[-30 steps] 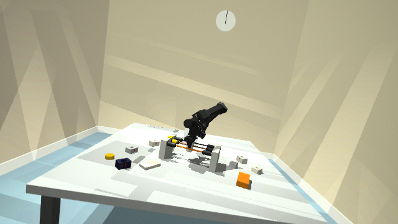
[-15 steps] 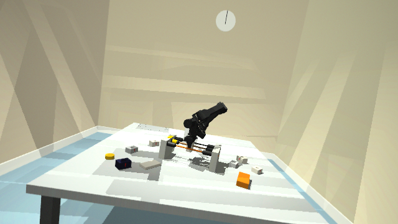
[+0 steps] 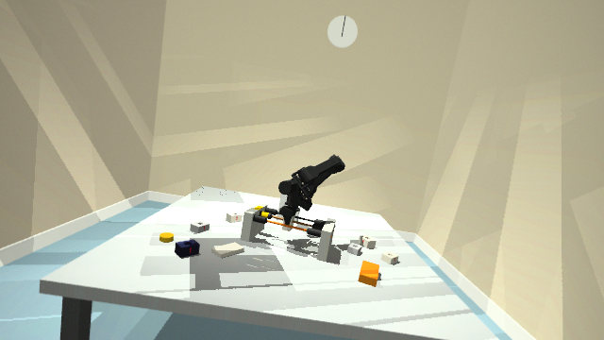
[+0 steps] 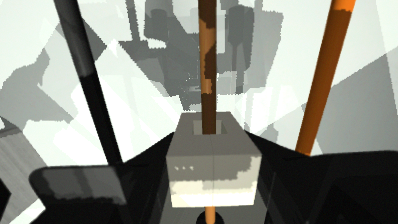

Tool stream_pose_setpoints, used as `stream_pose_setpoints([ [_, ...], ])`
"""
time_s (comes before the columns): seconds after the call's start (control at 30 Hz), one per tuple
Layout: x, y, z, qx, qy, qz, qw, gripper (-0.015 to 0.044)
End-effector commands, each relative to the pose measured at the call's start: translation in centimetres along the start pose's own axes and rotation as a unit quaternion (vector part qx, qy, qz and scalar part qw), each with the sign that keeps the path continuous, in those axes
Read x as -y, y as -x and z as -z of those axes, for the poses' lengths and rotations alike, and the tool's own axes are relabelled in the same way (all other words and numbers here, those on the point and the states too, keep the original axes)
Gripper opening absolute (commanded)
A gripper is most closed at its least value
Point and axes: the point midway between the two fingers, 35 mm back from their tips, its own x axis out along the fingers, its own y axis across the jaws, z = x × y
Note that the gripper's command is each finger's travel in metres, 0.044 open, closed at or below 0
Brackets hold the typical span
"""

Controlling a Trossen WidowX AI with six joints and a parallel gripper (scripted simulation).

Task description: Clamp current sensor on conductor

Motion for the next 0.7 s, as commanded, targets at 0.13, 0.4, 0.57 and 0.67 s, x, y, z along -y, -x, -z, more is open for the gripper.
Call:
stream_pose_setpoints([
  [0.13,0.00,0.01,-0.01,0.000,0.001,0.000,1.000,0.0261],
  [0.4,0.00,0.01,-0.01,0.000,0.001,0.000,1.000,0.0314],
  [0.57,0.00,0.01,-0.01,0.000,0.001,0.000,1.000,0.0440],
  [0.67,0.00,0.01,-0.01,0.000,0.001,0.000,1.000,0.0440],
])
